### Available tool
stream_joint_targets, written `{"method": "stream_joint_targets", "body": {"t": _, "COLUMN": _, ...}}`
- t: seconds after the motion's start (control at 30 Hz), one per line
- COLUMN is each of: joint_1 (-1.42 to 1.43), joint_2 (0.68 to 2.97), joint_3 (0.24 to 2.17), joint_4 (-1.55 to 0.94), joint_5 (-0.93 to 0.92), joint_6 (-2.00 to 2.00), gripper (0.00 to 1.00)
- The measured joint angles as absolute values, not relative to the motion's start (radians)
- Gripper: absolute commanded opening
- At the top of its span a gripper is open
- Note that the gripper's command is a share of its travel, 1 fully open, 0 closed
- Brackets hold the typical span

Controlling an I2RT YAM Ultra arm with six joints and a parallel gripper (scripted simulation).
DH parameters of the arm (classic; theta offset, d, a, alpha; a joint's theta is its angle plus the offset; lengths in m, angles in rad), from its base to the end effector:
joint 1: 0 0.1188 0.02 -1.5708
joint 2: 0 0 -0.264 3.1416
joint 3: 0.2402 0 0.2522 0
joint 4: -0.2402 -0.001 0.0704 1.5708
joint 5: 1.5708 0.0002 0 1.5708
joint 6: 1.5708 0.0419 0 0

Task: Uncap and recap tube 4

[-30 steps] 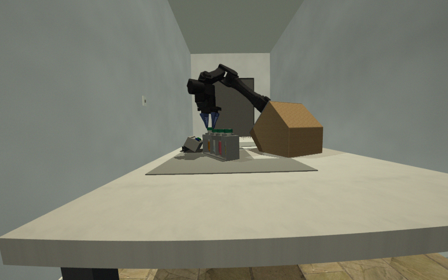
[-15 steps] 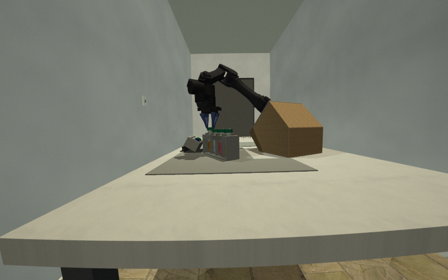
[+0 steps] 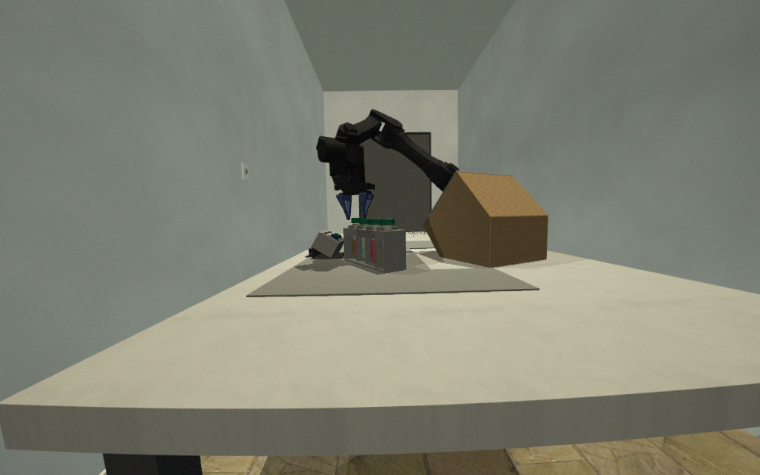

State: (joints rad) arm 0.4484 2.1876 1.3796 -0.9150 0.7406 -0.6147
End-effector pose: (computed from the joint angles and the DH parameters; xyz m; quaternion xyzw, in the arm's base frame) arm 0.3450 0.1357 0.0984 0.4949 -0.7873 0.3537 0.1006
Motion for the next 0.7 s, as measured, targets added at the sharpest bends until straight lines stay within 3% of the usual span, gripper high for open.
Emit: {"method": "stream_joint_targets", "body": {"t": 0.7, "joint_1": 0.448, "joint_2": 2.187, "joint_3": 1.379, "joint_4": -0.907, "joint_5": 0.741, "joint_6": -0.562, "gripper": 0.49}}
